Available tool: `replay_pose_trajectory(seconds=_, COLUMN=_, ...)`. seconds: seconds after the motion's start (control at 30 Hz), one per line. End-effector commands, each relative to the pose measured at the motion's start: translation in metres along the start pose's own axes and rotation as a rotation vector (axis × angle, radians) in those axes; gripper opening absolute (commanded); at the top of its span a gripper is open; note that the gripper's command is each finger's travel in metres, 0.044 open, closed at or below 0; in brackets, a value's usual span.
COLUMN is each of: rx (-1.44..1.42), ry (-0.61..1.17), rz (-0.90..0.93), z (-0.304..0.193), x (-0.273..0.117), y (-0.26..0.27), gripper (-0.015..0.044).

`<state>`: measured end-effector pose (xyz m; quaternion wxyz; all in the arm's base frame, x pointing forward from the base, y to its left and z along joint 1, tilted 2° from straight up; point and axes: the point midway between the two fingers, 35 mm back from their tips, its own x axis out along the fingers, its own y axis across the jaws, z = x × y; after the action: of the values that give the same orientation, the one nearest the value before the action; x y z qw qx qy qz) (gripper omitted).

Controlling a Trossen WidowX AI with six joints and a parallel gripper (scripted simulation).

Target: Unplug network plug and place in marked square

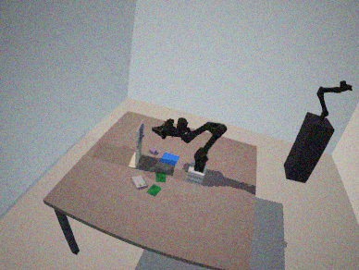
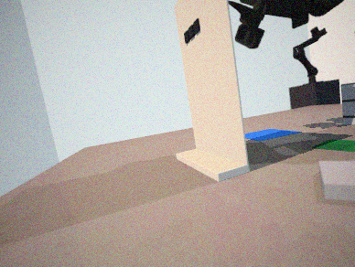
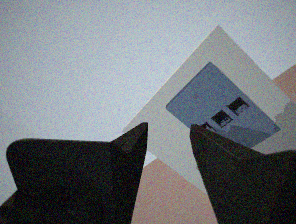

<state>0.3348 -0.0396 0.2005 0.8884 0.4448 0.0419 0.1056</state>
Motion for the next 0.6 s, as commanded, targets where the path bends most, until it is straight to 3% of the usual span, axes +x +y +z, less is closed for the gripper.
replay_pose_trajectory(seconds=0.0, rx=0.181, ry=0.038, rz=0.013, z=-0.011, x=-0.013, y=-0.019, gripper=0.0156)
replay_pose_trajectory(seconds=0.43, rx=0.646, ry=0.136, rz=0.019, z=-0.042, x=-0.055, y=-0.049, gripper=0.0156)
replay_pose_trajectory(seconds=0.57, rx=0.670, ry=0.141, rz=0.018, z=-0.044, x=-0.057, y=-0.050, gripper=0.0156)
